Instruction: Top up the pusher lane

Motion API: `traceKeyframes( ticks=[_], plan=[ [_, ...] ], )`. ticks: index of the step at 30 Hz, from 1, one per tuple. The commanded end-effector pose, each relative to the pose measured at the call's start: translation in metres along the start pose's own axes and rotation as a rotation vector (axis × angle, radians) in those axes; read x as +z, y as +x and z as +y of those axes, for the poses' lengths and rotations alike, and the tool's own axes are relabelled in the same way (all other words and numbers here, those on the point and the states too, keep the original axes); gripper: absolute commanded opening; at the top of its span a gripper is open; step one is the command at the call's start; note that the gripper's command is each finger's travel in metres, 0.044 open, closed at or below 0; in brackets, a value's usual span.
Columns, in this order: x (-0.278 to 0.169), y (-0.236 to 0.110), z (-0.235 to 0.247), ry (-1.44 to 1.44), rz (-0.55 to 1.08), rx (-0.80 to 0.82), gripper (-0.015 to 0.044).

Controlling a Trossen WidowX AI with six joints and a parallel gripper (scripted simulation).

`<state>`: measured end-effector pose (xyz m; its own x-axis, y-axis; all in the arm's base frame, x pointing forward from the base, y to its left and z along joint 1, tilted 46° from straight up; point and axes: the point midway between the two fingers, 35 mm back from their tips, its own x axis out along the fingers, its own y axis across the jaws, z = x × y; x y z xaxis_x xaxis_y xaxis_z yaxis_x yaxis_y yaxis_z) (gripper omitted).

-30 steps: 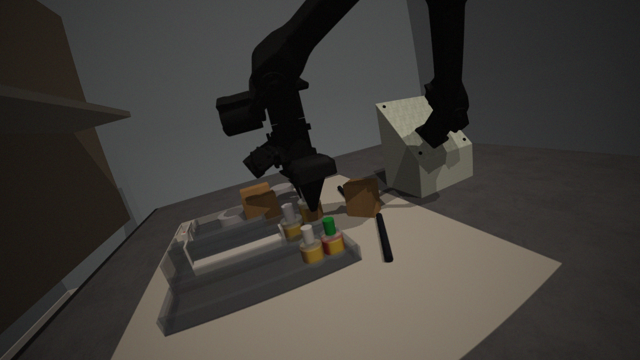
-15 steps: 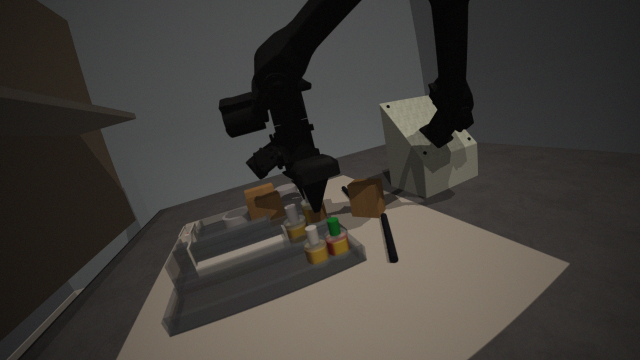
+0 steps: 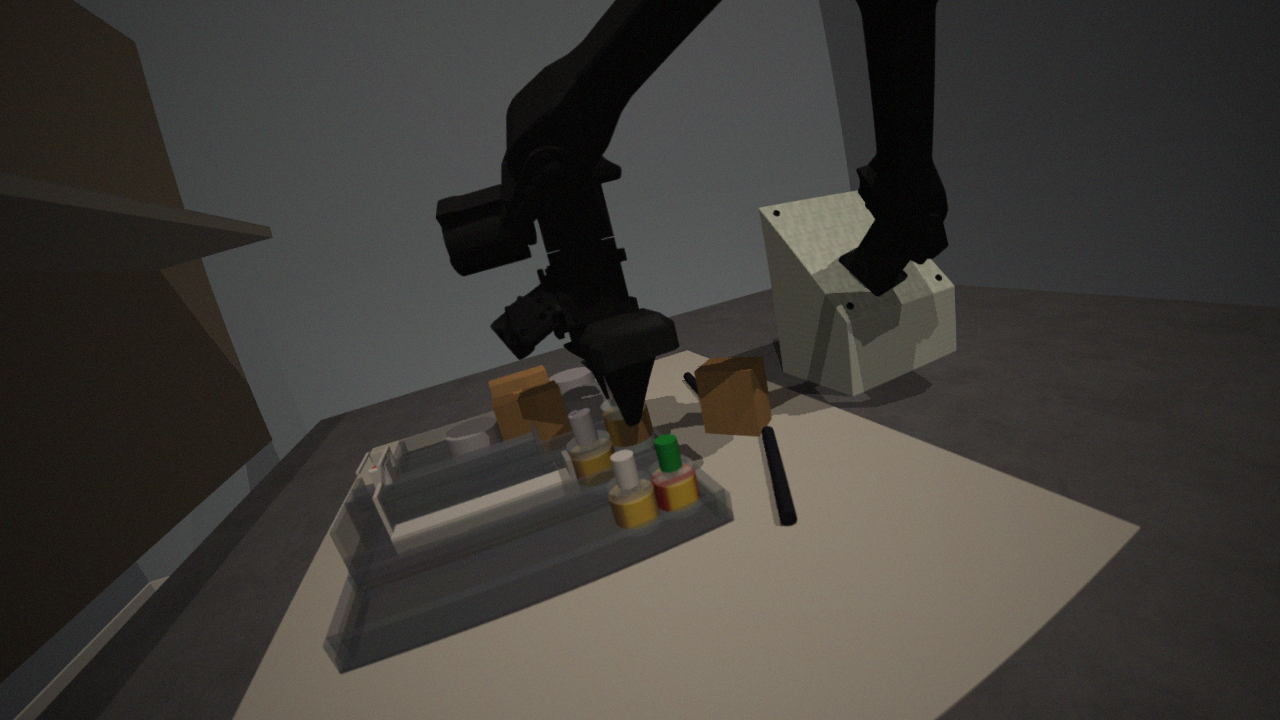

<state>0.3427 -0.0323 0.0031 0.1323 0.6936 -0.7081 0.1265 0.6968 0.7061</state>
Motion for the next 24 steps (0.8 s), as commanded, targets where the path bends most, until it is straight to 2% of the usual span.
traceKeyframes(
  ticks=[1,24],
  plan=[
    [0.0082,-0.0020,0.0024,-0.017,-0.023,0.007,0.0000],
    [0.0085,0.0066,0.0024,-0.017,-0.023,0.007,0.0000]
  ],
)
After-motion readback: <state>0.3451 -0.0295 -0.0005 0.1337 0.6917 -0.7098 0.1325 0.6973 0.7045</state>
